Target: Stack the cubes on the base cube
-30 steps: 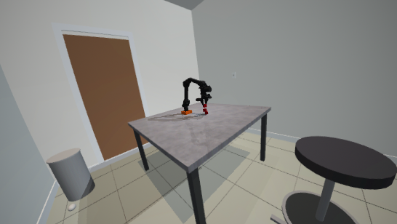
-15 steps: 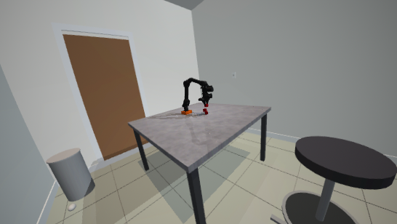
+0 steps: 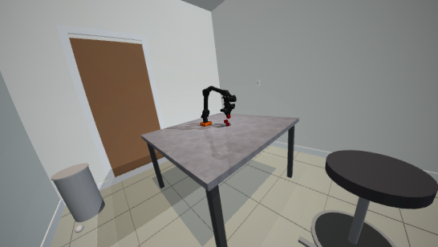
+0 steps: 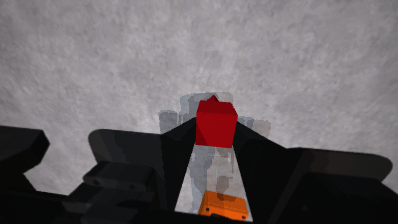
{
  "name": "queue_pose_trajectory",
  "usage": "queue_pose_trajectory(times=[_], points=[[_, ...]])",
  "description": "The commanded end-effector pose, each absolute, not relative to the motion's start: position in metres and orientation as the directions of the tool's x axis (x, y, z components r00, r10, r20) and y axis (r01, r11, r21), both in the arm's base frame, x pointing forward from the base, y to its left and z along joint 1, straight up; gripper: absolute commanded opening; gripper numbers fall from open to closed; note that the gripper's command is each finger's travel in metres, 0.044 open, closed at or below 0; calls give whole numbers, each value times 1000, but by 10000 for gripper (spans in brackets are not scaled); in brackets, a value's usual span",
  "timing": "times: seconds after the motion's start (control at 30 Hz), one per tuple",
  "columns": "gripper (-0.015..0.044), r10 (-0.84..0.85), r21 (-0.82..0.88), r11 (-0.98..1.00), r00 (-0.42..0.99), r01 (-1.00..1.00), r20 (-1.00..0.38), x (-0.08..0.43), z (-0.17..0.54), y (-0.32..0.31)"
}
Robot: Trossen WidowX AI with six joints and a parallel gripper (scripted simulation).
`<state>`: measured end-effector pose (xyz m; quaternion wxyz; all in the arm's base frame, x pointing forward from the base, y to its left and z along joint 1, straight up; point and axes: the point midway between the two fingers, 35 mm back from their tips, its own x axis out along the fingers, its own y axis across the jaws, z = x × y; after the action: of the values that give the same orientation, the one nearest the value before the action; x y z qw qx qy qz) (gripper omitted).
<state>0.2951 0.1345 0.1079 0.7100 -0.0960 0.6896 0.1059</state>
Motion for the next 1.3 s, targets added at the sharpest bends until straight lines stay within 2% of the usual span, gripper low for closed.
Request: queue_pose_trajectory(times=[0.0,1.27], points=[[105,10,2,956,24,-292,-1000,294,96,133],[105,11,4,957,23,-289,-1000,295,56,134]])
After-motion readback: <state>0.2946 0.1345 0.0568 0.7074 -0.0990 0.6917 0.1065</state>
